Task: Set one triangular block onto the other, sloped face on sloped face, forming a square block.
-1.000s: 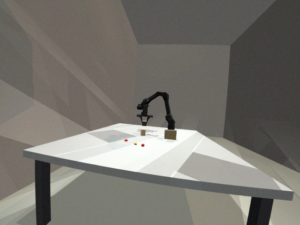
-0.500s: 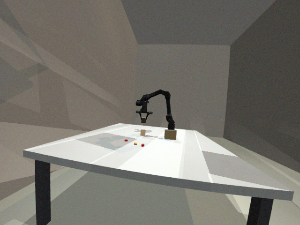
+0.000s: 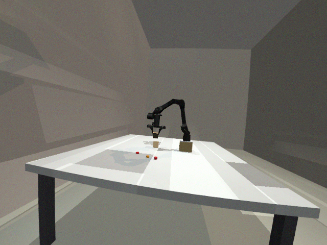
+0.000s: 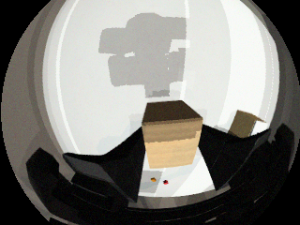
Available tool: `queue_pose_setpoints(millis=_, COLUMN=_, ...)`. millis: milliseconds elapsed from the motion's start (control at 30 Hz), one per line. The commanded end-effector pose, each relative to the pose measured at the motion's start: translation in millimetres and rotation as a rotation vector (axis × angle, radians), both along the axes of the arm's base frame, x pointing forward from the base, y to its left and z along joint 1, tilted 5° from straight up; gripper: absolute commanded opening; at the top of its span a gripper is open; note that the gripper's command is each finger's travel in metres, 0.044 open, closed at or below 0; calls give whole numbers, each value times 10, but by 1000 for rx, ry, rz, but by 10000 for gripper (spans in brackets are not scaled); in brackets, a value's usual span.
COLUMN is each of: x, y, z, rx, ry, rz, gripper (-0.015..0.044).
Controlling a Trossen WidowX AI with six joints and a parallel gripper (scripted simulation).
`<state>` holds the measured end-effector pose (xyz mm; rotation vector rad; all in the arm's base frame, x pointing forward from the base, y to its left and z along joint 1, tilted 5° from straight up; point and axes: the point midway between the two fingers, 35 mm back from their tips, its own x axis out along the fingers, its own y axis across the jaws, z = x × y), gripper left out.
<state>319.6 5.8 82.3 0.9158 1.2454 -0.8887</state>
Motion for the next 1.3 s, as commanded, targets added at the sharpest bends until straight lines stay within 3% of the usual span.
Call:
queue_pose_setpoints(millis=0, x=-57, y=50, z=-200, rx=-3, ry=14, rz=-2, gripper=0)
queue_pose_setpoints(millis=533, x=-124, y=139, z=-546, rx=-2, ry=15, rz=-2, gripper=0)
queue_pose_setpoints(millis=1267, x=-119, y=148, z=-549, rx=-7, ry=17, rz=-4, gripper=0)
